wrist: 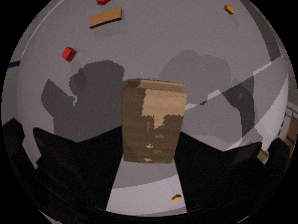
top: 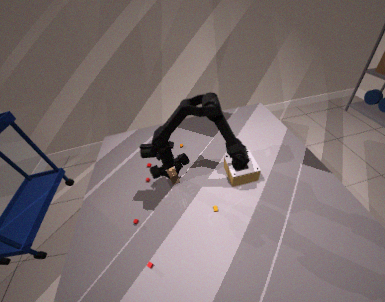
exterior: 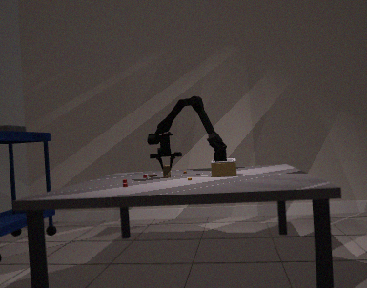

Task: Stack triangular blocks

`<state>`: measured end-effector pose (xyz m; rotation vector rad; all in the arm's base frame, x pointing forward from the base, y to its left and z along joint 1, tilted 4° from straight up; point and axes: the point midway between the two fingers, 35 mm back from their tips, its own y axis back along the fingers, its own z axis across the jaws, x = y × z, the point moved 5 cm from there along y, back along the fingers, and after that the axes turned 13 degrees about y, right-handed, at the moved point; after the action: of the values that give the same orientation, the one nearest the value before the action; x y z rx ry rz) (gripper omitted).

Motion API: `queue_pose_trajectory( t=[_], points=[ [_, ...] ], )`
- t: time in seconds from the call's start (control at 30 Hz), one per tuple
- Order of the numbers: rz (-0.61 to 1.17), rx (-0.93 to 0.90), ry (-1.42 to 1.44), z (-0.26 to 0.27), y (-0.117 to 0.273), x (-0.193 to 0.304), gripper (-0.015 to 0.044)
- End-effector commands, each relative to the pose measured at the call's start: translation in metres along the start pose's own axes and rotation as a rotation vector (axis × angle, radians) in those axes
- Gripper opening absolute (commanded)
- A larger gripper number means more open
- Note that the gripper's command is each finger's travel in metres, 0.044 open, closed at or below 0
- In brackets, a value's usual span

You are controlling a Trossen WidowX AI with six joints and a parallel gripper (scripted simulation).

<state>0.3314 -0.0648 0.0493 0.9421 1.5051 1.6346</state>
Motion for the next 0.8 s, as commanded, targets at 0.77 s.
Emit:
queue_pose_trajectory(
  t=[0.77],
  points=[
    [0.004,0.002,0.005,-0.0003,-0.0077,-0.0022,0.0]
  ],
)
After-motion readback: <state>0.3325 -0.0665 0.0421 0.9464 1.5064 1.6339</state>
